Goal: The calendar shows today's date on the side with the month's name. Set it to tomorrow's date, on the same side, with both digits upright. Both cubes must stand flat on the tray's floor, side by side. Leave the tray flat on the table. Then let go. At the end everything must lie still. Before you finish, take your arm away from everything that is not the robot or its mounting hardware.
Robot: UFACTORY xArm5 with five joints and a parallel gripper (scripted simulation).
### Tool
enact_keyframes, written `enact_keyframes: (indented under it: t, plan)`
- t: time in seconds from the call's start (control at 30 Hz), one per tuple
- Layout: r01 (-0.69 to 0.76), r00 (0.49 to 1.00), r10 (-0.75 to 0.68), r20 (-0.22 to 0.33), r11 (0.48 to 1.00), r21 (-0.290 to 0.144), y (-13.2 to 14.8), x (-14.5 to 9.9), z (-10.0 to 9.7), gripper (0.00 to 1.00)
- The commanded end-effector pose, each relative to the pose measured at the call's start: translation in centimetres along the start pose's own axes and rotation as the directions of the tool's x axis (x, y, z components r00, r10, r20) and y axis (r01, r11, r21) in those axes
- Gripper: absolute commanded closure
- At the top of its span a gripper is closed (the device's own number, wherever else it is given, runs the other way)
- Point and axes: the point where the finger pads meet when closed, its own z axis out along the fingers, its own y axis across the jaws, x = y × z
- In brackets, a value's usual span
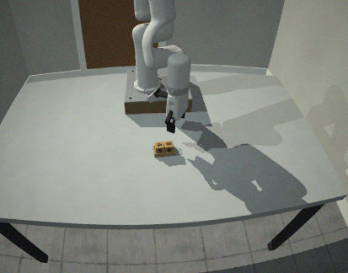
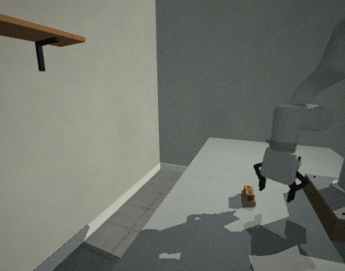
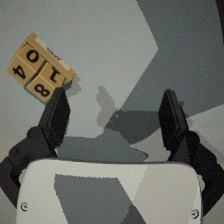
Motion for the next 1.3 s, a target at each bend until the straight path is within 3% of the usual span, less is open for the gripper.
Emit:
enact_keyframes:
  t: [0.0, 0.1, 0.27, 0.37, 0.67, 0.83, 1.07, 1.27]
  plan:
    - [-0.037, 0.999, 0.037, 0.002, 0.999, 0.002, -0.1, -0.2, -0.1, 0.00]
    - [-0.065, 0.998, 0.065, 0.002, 0.998, 0.002, -0.2, -0.2, -0.1, 0.00]
    - [-0.247, 0.969, 0.247, 0.003, 0.969, 0.001, -0.6, -0.7, -0.1, 0.00]
    - [-0.257, 0.966, 0.257, 0.003, 0.966, 0.001, -1.5, -1.8, -0.1, 0.00]
    - [-0.321, 0.947, 0.321, 0.003, 0.947, 0.001, -1.8, -2.1, -0.1, 0.00]
    - [-0.491, 0.871, 0.491, 0.004, 0.871, 0.001, -2.2, -2.5, -0.1, 0.00]
    - [-0.504, 0.864, 0.504, 0.003, 0.864, 0.000, -3.3, -3.8, -0.1, 0.00]
    - [-0.584, 0.812, 0.584, 0.004, 0.812, 0.000, -3.5, -4.0, -0.1, 0.00]
